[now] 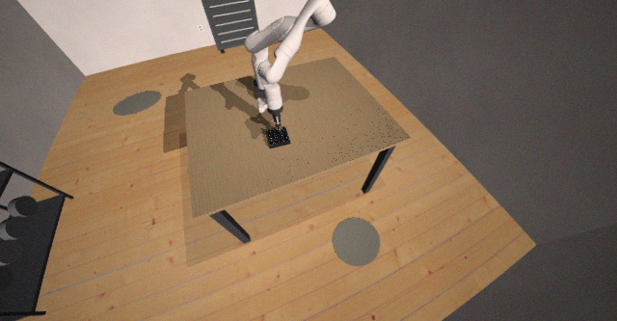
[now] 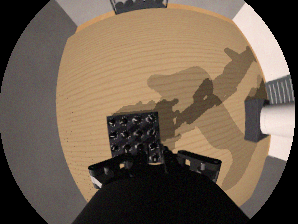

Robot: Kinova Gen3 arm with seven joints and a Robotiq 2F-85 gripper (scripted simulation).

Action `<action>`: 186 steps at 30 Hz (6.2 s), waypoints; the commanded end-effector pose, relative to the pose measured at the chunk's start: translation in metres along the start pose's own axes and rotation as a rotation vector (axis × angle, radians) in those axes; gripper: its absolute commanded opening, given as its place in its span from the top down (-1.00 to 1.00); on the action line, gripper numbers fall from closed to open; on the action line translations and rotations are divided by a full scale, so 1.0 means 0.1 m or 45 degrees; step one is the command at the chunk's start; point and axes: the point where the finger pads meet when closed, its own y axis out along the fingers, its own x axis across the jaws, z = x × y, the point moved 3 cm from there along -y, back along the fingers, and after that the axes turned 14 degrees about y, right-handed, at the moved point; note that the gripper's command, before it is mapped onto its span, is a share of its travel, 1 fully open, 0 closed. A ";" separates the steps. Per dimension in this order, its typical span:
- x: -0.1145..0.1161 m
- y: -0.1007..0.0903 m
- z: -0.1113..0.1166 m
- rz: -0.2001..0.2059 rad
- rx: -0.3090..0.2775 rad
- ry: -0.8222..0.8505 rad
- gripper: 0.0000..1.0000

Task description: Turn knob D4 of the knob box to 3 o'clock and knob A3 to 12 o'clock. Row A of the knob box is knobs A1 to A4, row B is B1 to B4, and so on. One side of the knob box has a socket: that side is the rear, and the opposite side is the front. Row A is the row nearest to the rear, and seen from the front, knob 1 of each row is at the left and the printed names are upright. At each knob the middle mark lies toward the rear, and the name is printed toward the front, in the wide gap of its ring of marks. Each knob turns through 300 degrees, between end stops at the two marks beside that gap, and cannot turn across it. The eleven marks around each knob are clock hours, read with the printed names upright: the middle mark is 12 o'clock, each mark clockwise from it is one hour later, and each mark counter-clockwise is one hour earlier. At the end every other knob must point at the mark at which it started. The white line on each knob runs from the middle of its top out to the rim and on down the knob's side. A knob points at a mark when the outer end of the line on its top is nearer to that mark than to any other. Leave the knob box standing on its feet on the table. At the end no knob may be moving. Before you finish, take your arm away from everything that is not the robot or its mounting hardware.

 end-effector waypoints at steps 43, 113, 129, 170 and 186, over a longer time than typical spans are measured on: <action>0.00 0.01 0.01 0.002 0.000 -0.004 0.62; 0.01 0.15 0.01 -0.001 0.002 -0.004 0.62; 0.01 0.15 0.01 -0.001 0.002 -0.005 0.83; 0.01 0.15 0.01 -0.002 0.003 -0.022 0.83; 0.01 0.15 0.01 -0.003 0.003 -0.096 0.83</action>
